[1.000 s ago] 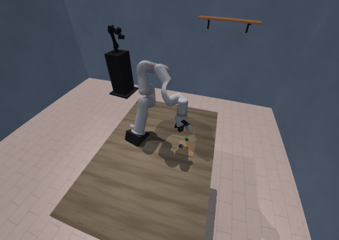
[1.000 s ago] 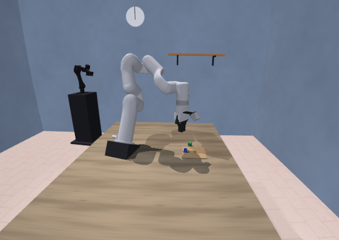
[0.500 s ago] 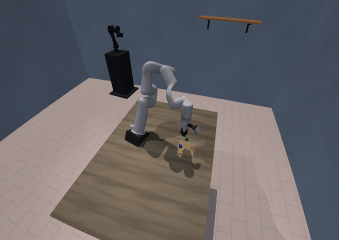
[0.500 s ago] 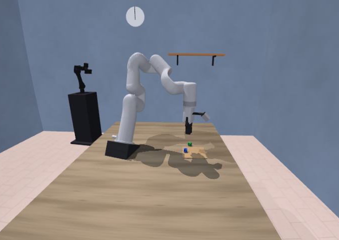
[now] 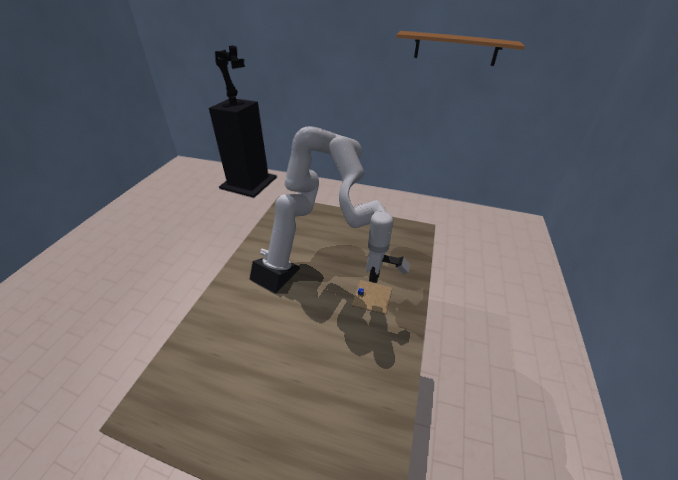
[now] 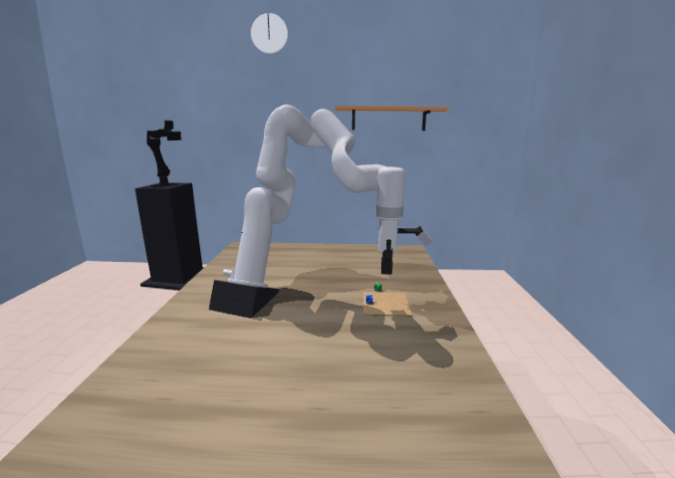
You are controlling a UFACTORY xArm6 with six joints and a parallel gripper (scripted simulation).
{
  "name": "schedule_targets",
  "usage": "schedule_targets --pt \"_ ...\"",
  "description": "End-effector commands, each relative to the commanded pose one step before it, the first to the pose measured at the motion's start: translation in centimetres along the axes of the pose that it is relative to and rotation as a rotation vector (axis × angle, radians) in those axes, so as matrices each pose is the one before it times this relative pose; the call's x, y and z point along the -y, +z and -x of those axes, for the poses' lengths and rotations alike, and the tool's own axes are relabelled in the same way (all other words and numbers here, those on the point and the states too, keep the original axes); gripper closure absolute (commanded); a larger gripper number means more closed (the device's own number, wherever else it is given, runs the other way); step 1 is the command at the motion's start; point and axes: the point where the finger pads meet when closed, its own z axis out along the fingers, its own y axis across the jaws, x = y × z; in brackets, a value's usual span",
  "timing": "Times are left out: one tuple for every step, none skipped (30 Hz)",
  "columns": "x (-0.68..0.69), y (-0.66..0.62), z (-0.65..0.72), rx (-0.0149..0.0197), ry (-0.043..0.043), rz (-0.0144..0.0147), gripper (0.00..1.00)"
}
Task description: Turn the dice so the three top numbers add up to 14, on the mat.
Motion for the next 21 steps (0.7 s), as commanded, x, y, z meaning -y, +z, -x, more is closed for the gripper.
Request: schedule_targets --pt "-0.211 -0.087 -0.386 -0.00121 -0.02207 -0.00815 0.85" --pt "0.0 0.0 0.0 0.0 0.0 0.0 0.85" --pt "0.0 0.0 0.0 0.0 0.0 0.0 0.85" --pt "0.0 0.0 0.0 0.0 0.0 0.0 0.85" --pt "0.0 0.0 0.0 0.0 0.0 0.0 0.85" --pt "0.0 0.0 0.0 0.0 0.0 0.0 0.85" --pt "0.0 0.002 0.0 0.0 0.0 0.0 0.85" --pt "0.0 0.013 0.0 0.0 -0.00001 -0.00001 0.85" --pt "0.0 0.032 0.0 0.0 -0.00002 -0.00002 0.85" --pt "0.0 0.059 -0.001 0.00001 -0.00003 -0.00004 0.85" --pt "0.0 0.092 -0.001 0.00001 -0.00004 -0.00006 0.85" --pt "-0.001 0.129 -0.001 0.00002 -0.00005 -0.00007 0.85" --pt "-0.001 0.168 0.0 0.00003 -0.00005 -0.00007 0.85" --pt "-0.001 0.205 -0.002 -0.00001 -0.00001 -0.00002 0.85" --pt "-0.002 0.245 -0.001 0.00001 0.00001 0.00002 0.85" --pt "-0.001 0.286 -0.003 -0.00001 -0.00001 -0.00002 0.85" --pt "-0.002 0.325 -0.002 0.0 0.0 0.00001 0.85" --pt "-0.002 0.361 -0.002 0.00001 0.00001 0.00002 0.85" --pt "-0.002 0.396 -0.003 -0.00001 -0.00001 -0.00001 0.85" --pt "-0.002 0.426 -0.003 0.0 0.0 -0.00001 0.85" --pt "0.0 0.0 0.0 0.0 0.0 0.0 0.85"
